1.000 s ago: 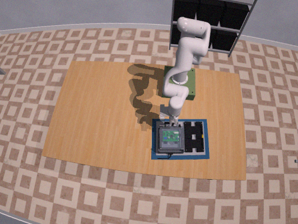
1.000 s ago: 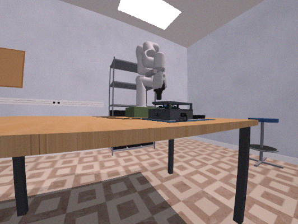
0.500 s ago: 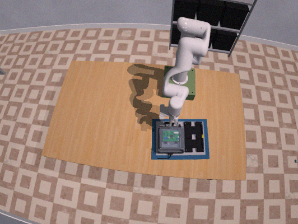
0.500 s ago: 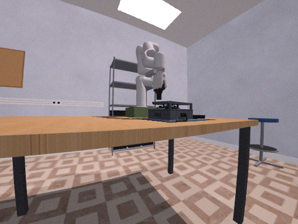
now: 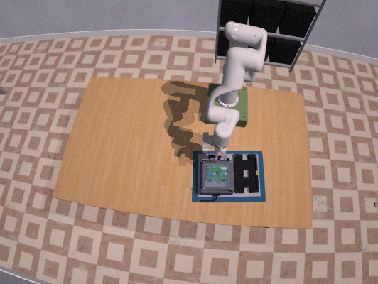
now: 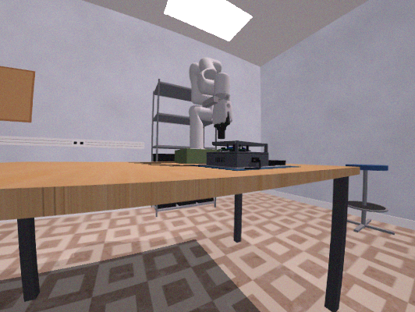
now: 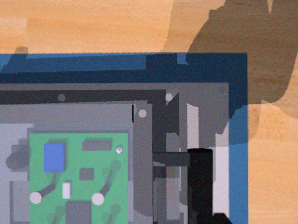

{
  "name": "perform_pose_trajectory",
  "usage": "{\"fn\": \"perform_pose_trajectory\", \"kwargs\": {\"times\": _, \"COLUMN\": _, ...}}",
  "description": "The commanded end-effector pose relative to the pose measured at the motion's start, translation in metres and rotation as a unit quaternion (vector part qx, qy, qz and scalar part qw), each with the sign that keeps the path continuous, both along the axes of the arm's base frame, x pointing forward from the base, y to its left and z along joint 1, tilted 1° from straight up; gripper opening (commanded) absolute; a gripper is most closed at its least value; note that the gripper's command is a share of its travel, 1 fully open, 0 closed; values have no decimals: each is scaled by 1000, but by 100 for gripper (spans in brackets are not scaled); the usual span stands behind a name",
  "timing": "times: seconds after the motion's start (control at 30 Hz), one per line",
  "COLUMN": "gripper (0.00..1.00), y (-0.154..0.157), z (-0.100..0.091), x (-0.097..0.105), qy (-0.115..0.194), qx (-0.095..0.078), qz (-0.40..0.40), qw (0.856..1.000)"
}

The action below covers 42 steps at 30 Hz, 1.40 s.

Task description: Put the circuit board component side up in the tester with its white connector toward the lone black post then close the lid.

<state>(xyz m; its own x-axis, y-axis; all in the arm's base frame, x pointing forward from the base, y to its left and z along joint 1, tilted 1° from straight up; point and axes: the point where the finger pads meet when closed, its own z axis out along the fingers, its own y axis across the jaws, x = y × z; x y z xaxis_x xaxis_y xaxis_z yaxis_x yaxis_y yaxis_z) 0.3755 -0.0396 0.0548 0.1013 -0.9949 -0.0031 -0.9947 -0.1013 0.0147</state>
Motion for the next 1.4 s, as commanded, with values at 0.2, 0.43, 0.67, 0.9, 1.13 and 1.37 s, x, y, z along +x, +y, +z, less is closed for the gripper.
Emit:
{"fn": "perform_pose_trajectory", "kwargs": {"times": 0.2, "gripper": 0, "y": 0, "z": 1, "x": 1, "qy": -2, "qx": 0, "qz": 0, "qw": 1000}}
{"fn": "perform_pose_trajectory", "kwargs": {"times": 0.43, "gripper": 0, "y": 0, "z": -1, "x": 1, "qy": -2, "qx": 0, "qz": 0, "qw": 1000}}
{"fn": "perform_pose_trajectory", "kwargs": {"times": 0.67, "gripper": 0, "y": 0, "z": -4, "x": 1, "qy": -2, "qx": 0, "qz": 0, "qw": 1000}}
{"fn": "perform_pose_trajectory", "kwargs": {"times": 0.9, "gripper": 0, "y": 0, "z": -8, "x": 2, "qy": -2, "qx": 0, "qz": 0, "qw": 1000}}
{"fn": "perform_pose_trajectory", "kwargs": {"times": 1.13, "gripper": 0, "y": 0, "z": -10, "x": 2, "qy": -2, "qx": 0, "qz": 0, "qw": 1000}}
{"fn": "perform_pose_trajectory", "kwargs": {"times": 1.37, "gripper": 0, "y": 0, "z": -10, "x": 2, "qy": -2, "qx": 0, "qz": 0, "qw": 1000}}
